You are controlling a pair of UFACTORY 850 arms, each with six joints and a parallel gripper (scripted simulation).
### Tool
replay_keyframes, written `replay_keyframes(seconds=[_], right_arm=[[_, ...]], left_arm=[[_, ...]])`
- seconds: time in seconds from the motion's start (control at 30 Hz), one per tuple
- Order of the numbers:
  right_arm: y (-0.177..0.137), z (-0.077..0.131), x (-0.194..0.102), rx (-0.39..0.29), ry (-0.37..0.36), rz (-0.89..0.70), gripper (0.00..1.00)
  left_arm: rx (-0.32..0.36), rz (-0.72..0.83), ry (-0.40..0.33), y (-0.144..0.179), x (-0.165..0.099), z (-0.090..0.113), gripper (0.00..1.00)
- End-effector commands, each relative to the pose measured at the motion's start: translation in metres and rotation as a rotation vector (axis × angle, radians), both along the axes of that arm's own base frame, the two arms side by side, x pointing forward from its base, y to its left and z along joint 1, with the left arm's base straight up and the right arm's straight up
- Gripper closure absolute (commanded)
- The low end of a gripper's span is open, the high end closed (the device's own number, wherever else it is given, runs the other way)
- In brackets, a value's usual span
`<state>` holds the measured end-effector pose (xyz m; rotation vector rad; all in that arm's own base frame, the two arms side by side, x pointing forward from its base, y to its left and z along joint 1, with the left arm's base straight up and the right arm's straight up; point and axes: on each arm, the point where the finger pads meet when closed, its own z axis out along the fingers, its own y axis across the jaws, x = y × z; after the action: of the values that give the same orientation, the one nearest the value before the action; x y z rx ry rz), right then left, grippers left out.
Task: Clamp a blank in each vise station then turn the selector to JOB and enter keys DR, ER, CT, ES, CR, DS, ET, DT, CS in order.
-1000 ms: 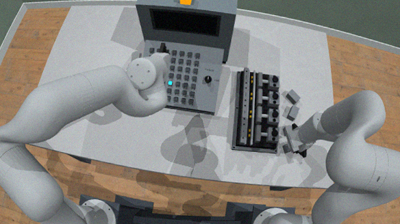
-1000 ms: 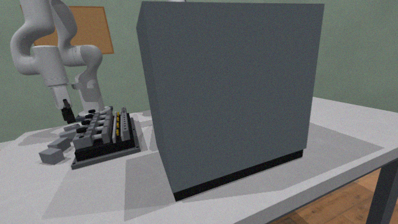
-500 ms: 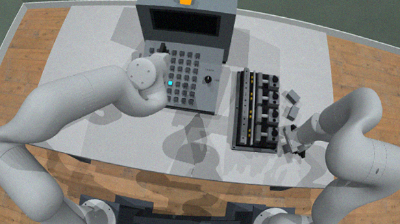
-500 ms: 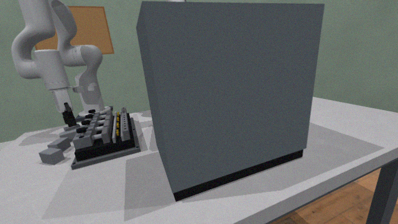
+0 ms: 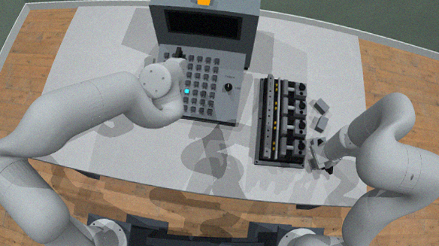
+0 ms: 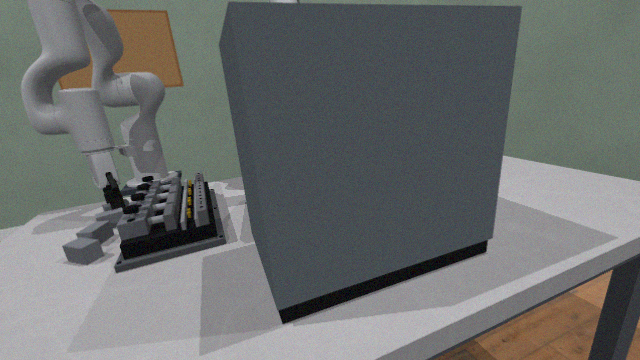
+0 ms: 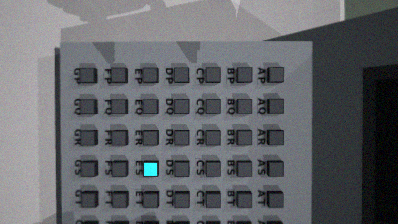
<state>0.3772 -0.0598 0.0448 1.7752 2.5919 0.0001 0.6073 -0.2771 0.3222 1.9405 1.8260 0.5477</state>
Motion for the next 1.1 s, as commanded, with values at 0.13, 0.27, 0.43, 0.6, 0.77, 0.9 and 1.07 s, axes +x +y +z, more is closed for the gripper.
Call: replay_keyframes(seconds=[0.13, 0.27, 0.43, 0.6, 0.77, 0.9, 1.07], right_arm=[[0.0, 0.002, 0.001, 0.0, -0.001, 0.0, 1.0], [0.0, 0.003, 0.001, 0.0, -0.001, 0.0, 1.0], [0.0, 0.003, 0.001, 0.0, -0.001, 0.0, 1.0], [0.0, 0.003, 0.001, 0.0, -0.001, 0.0, 1.0], [0.0, 0.004, 0.001, 0.0, -0.001, 0.0, 1.0], [0.0, 0.049, 0.001, 0.0, -0.001, 0.0, 1.0], [0.0, 0.115, 0.001, 0.0, -0.002, 0.0, 1.0]], left_arm=[[-0.001, 0.0, -0.002, 0.0, 0.001, 0.001, 0.0], [-0.001, 0.0, -0.002, 0.0, 0.001, 0.001, 0.0], [-0.001, 0.0, -0.002, 0.0, 0.001, 0.001, 0.0], [-0.001, 0.0, -0.002, 0.0, 0.001, 0.001, 0.0], [-0.001, 0.0, -0.002, 0.0, 0.001, 0.001, 0.0], [-0.001, 0.0, -0.002, 0.0, 0.001, 0.001, 0.0], [-0.001, 0.0, -0.002, 0.0, 0.001, 0.001, 0.0]])
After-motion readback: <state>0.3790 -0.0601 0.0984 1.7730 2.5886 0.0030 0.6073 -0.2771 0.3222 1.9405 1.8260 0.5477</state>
